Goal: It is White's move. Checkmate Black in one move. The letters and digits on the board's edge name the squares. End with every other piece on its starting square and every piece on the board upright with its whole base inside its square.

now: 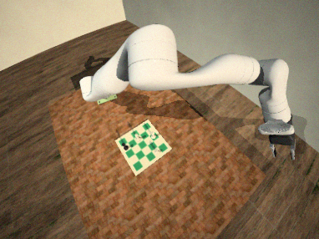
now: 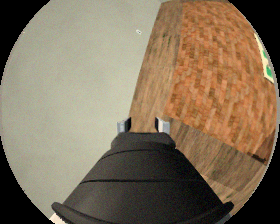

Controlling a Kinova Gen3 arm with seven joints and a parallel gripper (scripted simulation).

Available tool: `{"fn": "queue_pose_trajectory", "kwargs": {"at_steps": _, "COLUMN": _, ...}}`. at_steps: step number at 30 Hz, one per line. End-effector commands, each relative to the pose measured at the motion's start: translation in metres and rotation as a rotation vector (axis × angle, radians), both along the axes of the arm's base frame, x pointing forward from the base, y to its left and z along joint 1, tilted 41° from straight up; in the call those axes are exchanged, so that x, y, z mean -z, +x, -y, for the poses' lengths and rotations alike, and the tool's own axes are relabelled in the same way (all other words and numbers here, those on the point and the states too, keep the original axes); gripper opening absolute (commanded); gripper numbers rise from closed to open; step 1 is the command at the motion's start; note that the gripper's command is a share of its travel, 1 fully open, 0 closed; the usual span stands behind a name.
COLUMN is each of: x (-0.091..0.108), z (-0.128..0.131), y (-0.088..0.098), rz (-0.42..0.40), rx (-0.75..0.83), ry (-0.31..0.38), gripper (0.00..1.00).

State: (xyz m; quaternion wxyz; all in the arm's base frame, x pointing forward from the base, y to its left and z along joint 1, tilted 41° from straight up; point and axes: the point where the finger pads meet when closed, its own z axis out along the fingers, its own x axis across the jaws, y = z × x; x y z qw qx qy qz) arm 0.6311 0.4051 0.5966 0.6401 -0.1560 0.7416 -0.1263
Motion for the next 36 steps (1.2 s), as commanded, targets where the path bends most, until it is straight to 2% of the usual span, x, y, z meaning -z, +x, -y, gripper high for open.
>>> {"fn": "queue_pose_trajectory", "kwargs": {"at_steps": 1, "x": 0.002, "z": 0.004, "y": -0.003, "rz": -0.009, "rx": 0.024, "ry": 0.023, "gripper": 1.00}}
{"fn": "queue_pose_trajectory", "kwargs": {"at_steps": 10, "x": 0.013, "z": 0.025, "y": -0.010, "rz": -0.049, "rx": 0.121, "ry": 0.093, "gripper": 1.00}}
{"fn": "queue_pose_trajectory", "kwargs": {"at_steps": 15, "x": 0.026, "z": 0.050, "y": -0.019, "rz": -0.098, "rx": 0.236, "ry": 0.178, "gripper": 1.00}}
{"fn": "queue_pose_trajectory", "kwargs": {"at_steps": 22, "x": 0.052, "z": 0.103, "y": -0.035, "rz": -0.196, "rx": 0.475, "ry": 0.350, "gripper": 1.00}}
{"fn": "queue_pose_trajectory", "kwargs": {"at_steps": 24, "x": 0.052, "z": 0.103, "y": -0.035, "rz": -0.196, "rx": 0.475, "ry": 0.350, "gripper": 1.00}}
{"fn": "queue_pose_trajectory", "kwargs": {"at_steps": 29, "x": 0.077, "z": 0.149, "y": -0.054, "rz": -0.287, "rx": 0.690, "ry": 0.508, "gripper": 1.00}}
{"fn": "queue_pose_trajectory", "kwargs": {"at_steps": 35, "x": 0.110, "z": 0.212, "y": -0.077, "rz": -0.421, "rx": 0.992, "ry": 0.733, "gripper": 1.00}}
{"fn": "queue_pose_trajectory", "kwargs": {"at_steps": 36, "x": 0.110, "z": 0.212, "y": -0.077, "rz": -0.421, "rx": 0.992, "ry": 0.733, "gripper": 1.00}}
